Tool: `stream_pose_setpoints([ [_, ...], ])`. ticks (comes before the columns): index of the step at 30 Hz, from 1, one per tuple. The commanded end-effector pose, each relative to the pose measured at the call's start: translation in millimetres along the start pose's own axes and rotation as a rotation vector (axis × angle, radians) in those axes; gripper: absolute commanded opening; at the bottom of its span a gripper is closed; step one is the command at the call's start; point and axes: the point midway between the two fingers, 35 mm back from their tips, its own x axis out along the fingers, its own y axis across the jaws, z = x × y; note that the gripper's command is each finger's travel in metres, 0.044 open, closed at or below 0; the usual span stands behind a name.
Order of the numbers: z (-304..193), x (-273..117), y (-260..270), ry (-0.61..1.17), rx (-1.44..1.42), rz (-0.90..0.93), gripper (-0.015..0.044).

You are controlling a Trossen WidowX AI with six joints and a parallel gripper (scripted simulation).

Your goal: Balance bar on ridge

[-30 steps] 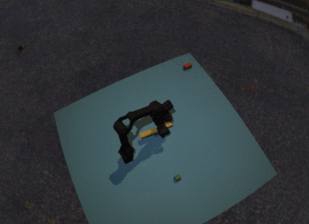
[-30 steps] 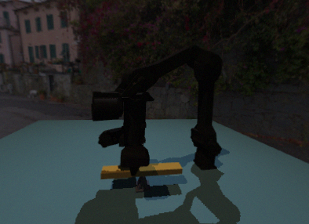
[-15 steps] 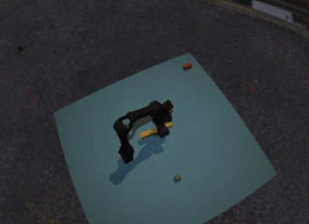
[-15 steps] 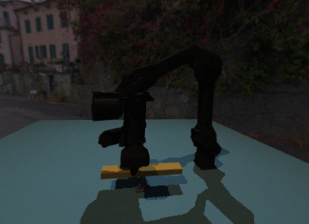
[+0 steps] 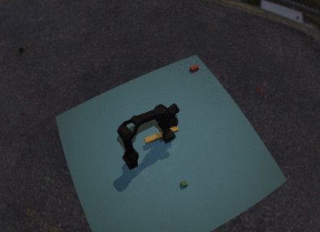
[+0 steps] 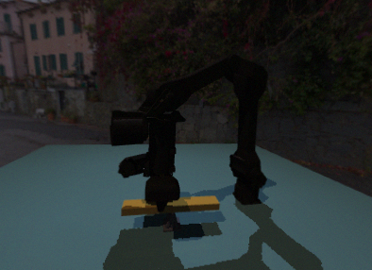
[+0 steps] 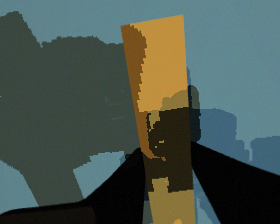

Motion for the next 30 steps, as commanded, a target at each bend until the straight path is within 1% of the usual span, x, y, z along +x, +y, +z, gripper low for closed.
stream_pose_setpoints([
  [1, 0.0, 0.0, 0.0, 0.0, 0.0, 0.0, 0.0],
  [15, 0.0, 0.0, 0.0, 0.0, 0.0, 0.0, 0.0],
  [21, 0.0, 0.0, 0.0, 0.0, 0.0, 0.0, 0.0157],
  [22, 0.0, 0.0, 0.0, 0.0, 0.0, 0.0, 0.0167],
  [30, 0.0, 0.0, 0.0, 0.0, 0.0, 0.0, 0.0167],
])
